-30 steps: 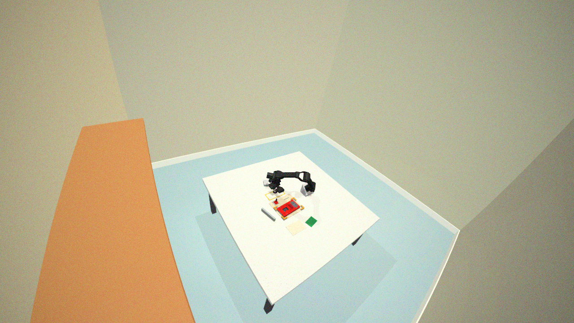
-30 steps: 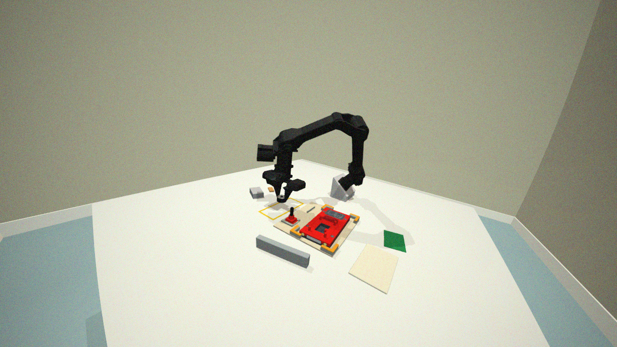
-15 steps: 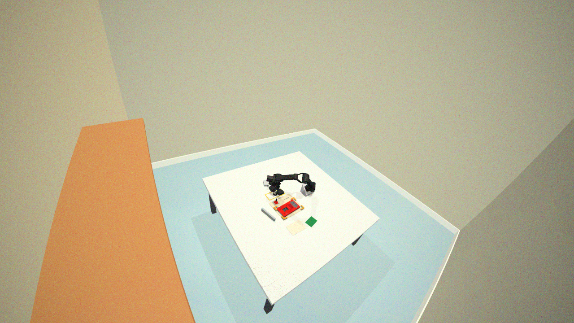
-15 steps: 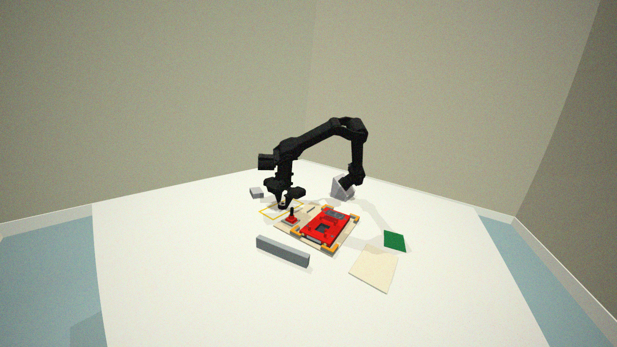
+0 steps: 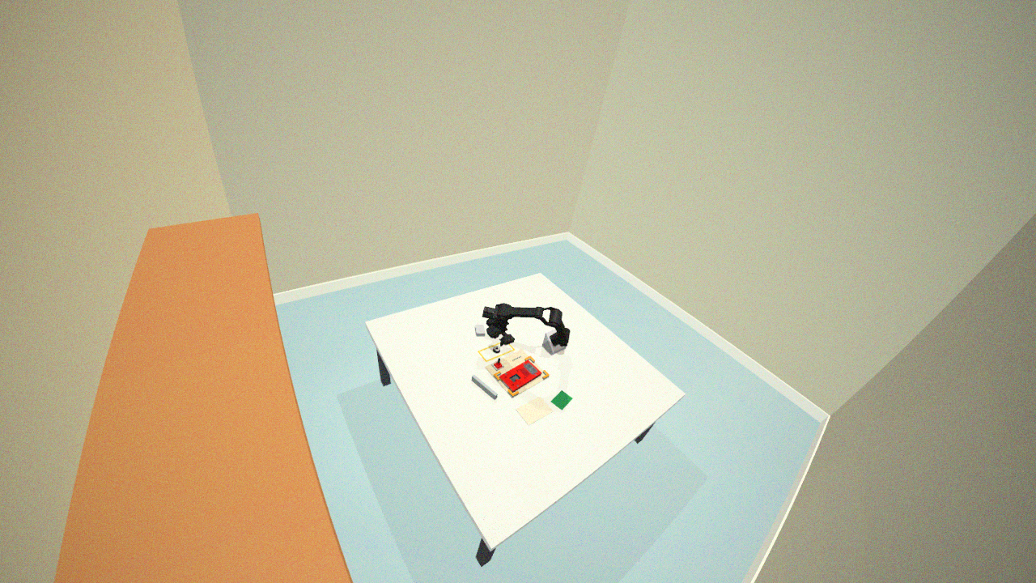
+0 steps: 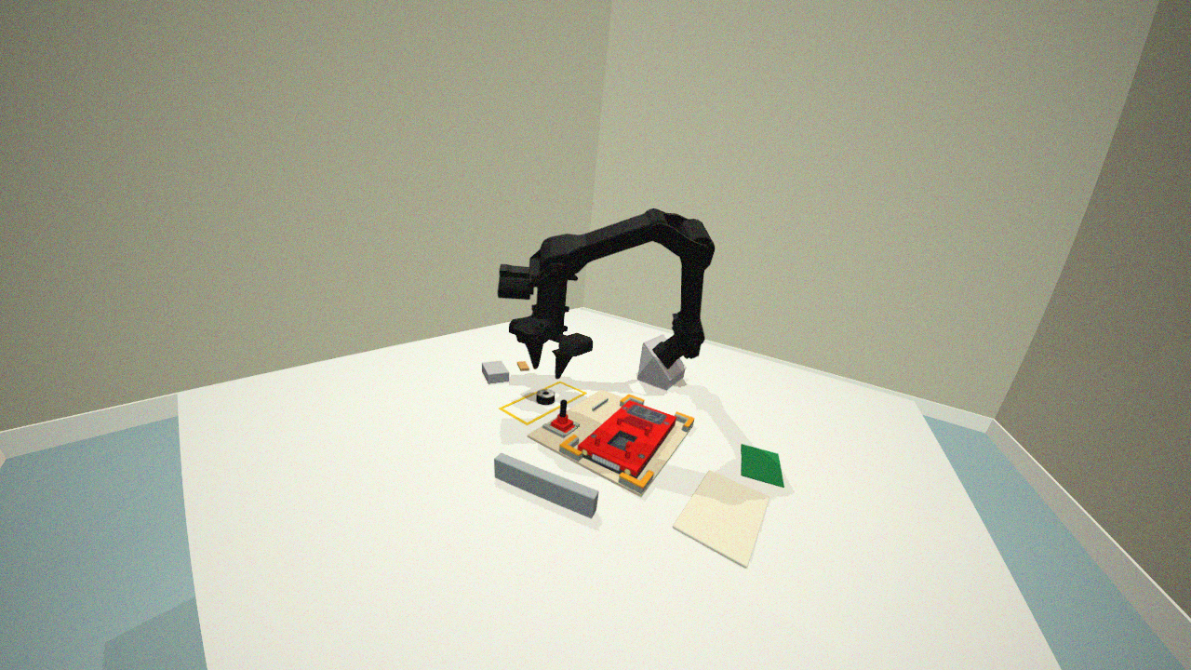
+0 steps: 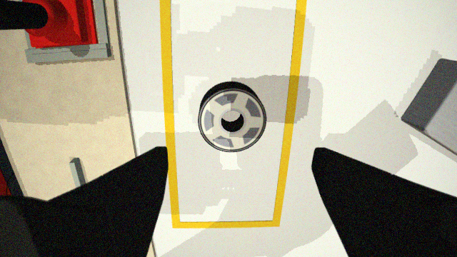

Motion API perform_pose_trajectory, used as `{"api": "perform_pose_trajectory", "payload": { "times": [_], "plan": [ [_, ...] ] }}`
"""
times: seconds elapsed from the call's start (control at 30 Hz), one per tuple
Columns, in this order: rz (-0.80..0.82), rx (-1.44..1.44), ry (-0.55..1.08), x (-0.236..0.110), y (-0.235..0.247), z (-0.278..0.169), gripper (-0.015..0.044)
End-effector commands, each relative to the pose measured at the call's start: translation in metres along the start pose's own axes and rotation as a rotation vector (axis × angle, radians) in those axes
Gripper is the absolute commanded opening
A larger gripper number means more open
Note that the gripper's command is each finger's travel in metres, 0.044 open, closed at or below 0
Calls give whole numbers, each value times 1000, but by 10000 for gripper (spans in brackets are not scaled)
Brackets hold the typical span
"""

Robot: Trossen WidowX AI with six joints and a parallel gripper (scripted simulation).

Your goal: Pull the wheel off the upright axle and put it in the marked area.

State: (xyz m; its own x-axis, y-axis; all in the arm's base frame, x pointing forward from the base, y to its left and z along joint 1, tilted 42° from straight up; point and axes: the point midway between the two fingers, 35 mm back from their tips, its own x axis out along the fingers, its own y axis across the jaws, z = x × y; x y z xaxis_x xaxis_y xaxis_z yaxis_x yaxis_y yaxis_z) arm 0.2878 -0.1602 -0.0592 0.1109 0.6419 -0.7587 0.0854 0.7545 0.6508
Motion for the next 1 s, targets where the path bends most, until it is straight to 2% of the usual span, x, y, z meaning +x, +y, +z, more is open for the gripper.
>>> {"api": "perform_pose_trajectory", "payload": {
  "times": [0.0,0.1,0.13,0.3,0.97],
  "plan": [
    [1,1,5,-2,2,-6,352],
    [-2,1,7,-22,12,-31,431],
    [-3,0,8,-29,15,-41,440],
    [-2,-2,12,-51,34,-82,440],
    [-2,-2,12,-52,35,-83,440]
  ]
}}
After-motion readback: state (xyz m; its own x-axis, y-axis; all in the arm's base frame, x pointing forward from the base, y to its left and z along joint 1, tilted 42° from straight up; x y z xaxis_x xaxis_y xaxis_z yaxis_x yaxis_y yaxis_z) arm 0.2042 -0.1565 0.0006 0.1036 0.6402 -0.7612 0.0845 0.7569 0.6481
